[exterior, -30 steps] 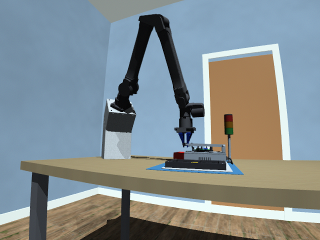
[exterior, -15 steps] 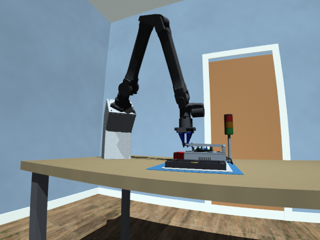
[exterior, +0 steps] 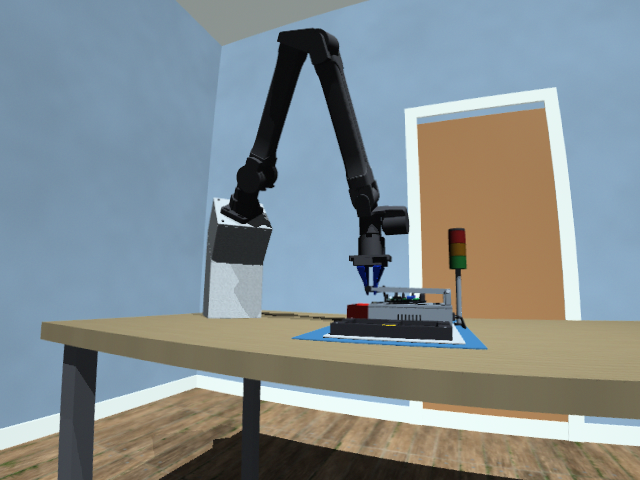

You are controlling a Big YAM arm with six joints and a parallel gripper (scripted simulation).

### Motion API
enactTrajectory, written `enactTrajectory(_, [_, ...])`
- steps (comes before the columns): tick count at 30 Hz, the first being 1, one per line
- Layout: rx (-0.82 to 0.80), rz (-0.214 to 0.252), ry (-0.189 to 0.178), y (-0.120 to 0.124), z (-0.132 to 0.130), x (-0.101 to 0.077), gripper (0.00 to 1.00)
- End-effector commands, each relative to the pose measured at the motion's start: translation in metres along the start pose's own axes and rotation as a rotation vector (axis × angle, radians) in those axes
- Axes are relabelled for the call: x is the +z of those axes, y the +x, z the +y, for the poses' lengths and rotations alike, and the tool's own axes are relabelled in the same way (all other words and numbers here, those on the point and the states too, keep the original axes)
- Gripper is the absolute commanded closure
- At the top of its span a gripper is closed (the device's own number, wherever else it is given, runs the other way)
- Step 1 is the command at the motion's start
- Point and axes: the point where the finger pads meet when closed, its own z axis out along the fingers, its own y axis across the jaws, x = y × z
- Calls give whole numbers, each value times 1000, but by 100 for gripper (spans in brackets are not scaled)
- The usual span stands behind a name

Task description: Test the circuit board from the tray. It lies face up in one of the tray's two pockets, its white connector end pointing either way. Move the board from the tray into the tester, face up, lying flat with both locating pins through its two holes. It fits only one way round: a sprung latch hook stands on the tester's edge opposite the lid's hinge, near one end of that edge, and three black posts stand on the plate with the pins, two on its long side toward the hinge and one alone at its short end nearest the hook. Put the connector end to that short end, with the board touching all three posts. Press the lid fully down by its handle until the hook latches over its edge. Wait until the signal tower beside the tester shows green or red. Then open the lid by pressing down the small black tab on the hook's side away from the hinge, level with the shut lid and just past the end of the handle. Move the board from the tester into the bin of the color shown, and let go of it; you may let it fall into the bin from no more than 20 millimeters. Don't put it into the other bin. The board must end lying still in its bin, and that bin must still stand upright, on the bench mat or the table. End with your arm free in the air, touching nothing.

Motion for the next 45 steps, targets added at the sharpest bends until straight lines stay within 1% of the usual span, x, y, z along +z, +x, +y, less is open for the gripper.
enactTrajectory(1, [5, -1, -4, 3, -5, 19, 100])
enactTrajectory(45, [5, -1, -4, 3, -5, 20, 100])
